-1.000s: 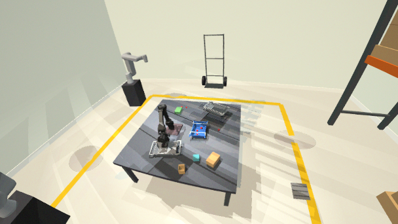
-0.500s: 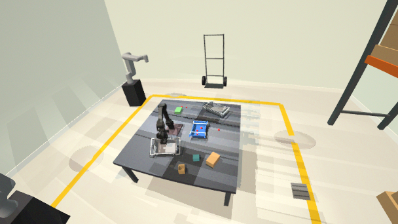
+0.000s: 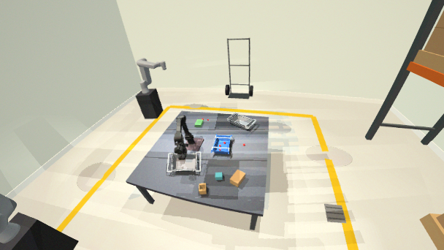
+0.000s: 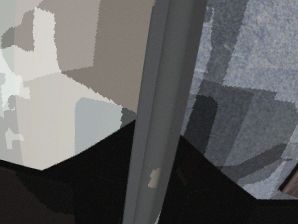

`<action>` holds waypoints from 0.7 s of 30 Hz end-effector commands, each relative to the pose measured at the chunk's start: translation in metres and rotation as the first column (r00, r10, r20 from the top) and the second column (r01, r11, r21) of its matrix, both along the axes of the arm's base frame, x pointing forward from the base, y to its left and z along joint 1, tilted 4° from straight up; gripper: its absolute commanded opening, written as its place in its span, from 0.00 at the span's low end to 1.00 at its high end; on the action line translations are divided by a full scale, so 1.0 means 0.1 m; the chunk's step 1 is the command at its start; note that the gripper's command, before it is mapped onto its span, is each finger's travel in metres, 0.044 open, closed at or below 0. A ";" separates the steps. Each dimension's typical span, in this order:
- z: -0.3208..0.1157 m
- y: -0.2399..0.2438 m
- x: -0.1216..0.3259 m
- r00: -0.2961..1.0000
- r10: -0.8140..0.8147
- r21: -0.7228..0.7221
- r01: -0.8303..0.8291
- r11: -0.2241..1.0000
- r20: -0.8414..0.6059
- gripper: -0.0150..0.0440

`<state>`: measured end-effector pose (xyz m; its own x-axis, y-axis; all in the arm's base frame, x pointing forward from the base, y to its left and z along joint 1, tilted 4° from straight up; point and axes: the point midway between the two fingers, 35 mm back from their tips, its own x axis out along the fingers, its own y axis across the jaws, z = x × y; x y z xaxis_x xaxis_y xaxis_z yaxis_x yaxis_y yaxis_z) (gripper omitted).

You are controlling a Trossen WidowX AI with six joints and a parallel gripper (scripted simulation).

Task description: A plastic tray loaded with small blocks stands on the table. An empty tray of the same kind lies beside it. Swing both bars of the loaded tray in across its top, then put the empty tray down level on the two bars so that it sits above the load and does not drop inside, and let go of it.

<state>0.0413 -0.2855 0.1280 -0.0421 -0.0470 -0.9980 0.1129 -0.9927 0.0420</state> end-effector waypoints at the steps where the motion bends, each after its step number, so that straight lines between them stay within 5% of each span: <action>1: 0.09 -0.03 0.01 1.000 -0.004 -0.032 0.004 0.999 0.008 0.25; 21: 0.74 -0.24 0.07 1.000 0.000 -0.058 0.001 0.998 0.013 0.25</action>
<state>0.0460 -0.3029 0.1818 -0.0369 -0.0755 -0.9965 0.1148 -0.9909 0.0708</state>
